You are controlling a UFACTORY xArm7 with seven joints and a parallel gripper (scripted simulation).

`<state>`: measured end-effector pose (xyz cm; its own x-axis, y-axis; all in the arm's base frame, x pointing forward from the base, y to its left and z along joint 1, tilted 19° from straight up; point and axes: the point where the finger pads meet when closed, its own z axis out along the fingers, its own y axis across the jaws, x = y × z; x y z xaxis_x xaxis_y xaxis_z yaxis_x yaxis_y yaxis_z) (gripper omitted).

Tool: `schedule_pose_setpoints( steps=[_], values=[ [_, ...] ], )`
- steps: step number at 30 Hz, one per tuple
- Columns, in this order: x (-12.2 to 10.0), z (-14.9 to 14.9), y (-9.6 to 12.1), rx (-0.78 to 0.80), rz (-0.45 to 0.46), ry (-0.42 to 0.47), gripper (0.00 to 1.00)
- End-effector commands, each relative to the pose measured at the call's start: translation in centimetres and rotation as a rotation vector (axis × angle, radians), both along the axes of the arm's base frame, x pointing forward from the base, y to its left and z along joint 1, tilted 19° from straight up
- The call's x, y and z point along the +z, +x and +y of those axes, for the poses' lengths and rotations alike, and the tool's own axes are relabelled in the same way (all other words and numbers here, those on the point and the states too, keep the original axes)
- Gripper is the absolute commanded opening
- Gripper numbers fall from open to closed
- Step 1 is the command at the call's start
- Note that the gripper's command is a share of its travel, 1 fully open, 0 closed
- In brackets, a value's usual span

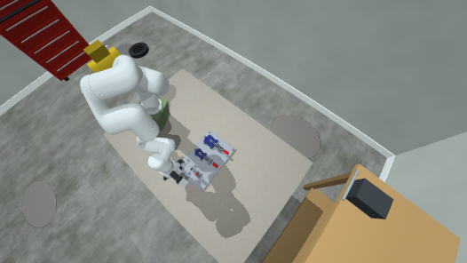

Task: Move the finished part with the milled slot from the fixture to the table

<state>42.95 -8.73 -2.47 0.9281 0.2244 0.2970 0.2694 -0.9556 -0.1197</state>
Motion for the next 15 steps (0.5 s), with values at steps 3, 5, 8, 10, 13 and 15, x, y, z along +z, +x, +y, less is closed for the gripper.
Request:
schedule_pose_setpoints(
  steps=[3, 5, 8, 10, 13, 15],
  values=[
    [-0.2, -2.0, 0.7, -0.001, -0.002, -0.001, 0.00],
    [-0.2, -2.4, 0.8, -0.001, -0.002, -0.001, 0.00],
    [-0.3, -2.8, 0.9, -0.001, -0.002, -0.001, 0.00],
    [-0.3, -3.0, 0.9, -0.001, -0.002, -0.001, 0.00],
    [-0.3, -3.5, 1.1, -0.001, -0.002, -0.001, 0.00],
    [-0.4, -3.8, 1.2, -0.001, -0.002, -0.001, 0.00]
  ],
)
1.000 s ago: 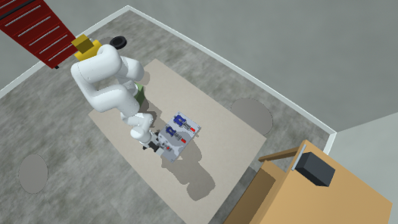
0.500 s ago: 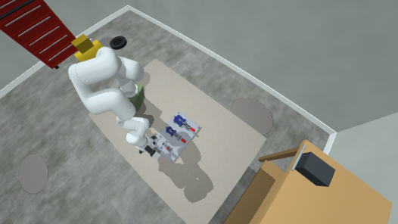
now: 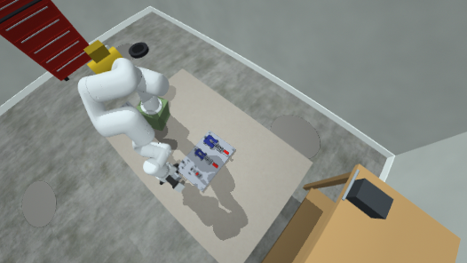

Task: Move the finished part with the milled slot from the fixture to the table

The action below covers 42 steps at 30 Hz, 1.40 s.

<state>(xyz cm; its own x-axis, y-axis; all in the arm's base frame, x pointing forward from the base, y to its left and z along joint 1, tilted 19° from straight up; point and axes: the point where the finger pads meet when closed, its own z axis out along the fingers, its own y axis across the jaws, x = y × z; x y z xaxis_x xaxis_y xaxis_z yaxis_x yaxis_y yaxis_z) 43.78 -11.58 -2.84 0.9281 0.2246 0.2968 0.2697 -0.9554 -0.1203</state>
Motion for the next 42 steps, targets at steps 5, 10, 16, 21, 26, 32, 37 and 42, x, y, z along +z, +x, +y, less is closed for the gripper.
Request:
schedule_pose_setpoints(
  steps=[5, 10, 16, 21, 26, 32, 37, 42],
  values=[
    [-0.1, -1.6, 0.5, -0.001, -0.002, -0.002, 0.00],
    [-0.1, -1.9, 0.6, -0.001, -0.002, -0.002, 0.00],
    [-0.2, -2.2, 0.7, -0.001, -0.002, -0.002, 0.00],
    [-0.2, -2.4, 0.8, -0.001, -0.002, -0.002, 0.00],
    [-0.2, -2.4, 0.8, -0.001, -0.002, -0.002, 0.00],
    [-0.2, -2.4, 0.8, -0.001, -0.002, -0.002, 0.00],
    [-0.2, -2.4, 0.8, -0.001, -0.002, -0.002, 0.00],
    [-0.2, -2.4, 0.8, -0.001, -0.002, -0.002, 0.00]
  ],
)
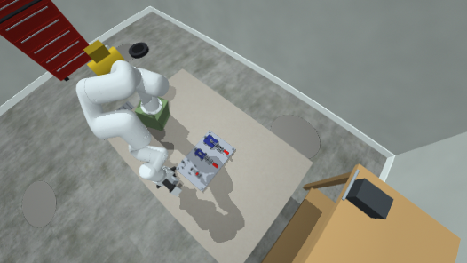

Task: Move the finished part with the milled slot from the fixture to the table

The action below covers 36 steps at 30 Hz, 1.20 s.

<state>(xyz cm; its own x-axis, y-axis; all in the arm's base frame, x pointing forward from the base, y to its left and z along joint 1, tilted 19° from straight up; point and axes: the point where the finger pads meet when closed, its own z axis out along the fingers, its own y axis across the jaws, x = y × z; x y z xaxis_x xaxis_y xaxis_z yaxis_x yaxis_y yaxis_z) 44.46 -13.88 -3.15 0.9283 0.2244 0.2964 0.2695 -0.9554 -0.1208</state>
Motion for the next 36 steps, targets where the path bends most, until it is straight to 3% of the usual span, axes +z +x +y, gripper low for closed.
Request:
schedule_pose_setpoints(
  steps=[1, 20, 36],
  values=[
    [0.1, -0.1, 0.1, -0.001, -0.003, -0.002, 0.00],
    [-0.2, -0.1, 0.2, -0.001, -0.003, -0.002, 0.00],
    [-2.6, 0.4, 0.8, -0.001, -0.003, -0.002, 0.00]
  ],
)
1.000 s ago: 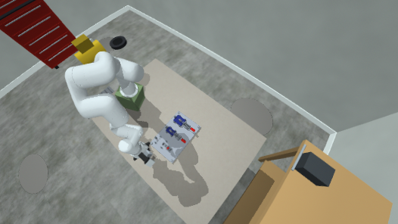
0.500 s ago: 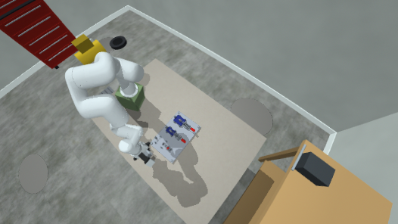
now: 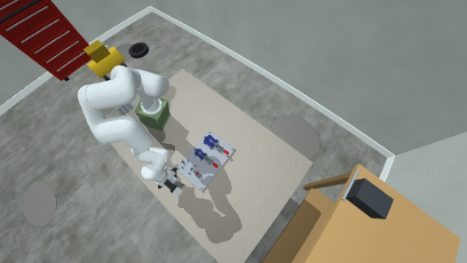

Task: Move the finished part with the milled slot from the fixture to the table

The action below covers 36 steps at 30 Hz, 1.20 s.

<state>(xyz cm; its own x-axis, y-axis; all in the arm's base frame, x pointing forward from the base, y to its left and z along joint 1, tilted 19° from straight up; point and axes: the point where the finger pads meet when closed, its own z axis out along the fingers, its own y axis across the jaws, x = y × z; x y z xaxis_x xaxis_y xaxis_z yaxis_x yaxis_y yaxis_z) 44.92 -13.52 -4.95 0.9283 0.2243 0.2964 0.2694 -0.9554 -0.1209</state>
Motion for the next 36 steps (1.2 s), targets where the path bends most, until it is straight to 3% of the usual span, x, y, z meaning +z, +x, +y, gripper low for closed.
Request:
schedule_pose_setpoints(
  steps=[1, 16, 36],
  values=[
    [-0.8, 0.0, 0.4, -0.001, -0.003, -0.002, 0.00],
    [-4.3, 0.7, 1.3, -0.001, -0.003, -0.002, 0.00],
    [-5.9, 1.0, 1.8, -0.001, -0.003, -0.002, 0.00]
  ],
)
